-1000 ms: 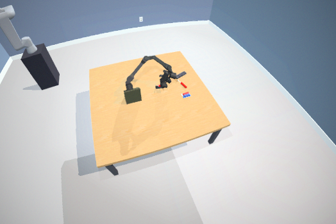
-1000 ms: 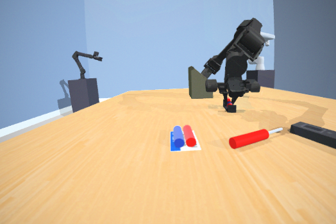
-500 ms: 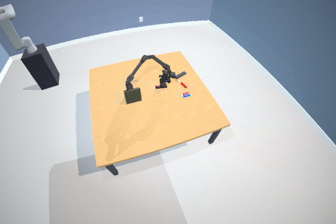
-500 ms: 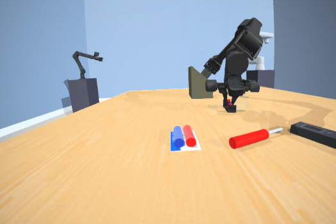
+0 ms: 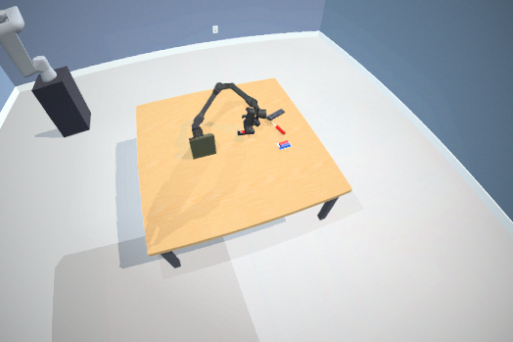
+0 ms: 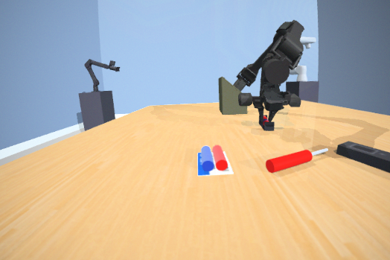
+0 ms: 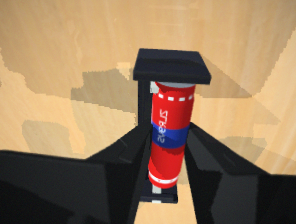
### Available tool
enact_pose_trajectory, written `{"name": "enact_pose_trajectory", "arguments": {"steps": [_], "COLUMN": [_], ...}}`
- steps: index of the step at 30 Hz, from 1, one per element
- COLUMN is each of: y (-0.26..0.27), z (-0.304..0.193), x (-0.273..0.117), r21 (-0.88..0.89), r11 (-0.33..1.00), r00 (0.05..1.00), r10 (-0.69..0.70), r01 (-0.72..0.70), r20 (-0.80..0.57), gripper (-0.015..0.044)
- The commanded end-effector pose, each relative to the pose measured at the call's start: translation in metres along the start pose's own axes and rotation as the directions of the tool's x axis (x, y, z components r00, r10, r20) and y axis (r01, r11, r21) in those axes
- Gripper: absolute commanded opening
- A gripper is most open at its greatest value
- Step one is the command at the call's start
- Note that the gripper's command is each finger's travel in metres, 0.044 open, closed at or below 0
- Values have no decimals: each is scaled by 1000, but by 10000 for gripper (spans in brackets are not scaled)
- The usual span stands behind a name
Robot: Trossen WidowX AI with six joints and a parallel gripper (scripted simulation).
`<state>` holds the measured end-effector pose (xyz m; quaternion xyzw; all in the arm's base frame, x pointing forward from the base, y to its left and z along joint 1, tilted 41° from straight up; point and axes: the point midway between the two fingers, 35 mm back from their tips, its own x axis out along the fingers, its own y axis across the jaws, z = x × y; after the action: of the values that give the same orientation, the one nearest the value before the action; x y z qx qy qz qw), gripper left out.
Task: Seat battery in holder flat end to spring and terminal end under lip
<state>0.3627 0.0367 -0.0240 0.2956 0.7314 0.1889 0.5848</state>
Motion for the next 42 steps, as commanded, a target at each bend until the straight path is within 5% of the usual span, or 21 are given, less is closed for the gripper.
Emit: {"name": "enact_pose_trajectory", "arguments": {"steps": [1, 42], "y": [0, 3], "z": [1, -12], "x": [1, 6], "r21": [-1, 3], "r11": [1000, 1000], "r00": [1000, 992], "r10": [3, -6], "r01": [-3, 6], "r20": [24, 123], "gripper": [61, 61]}}
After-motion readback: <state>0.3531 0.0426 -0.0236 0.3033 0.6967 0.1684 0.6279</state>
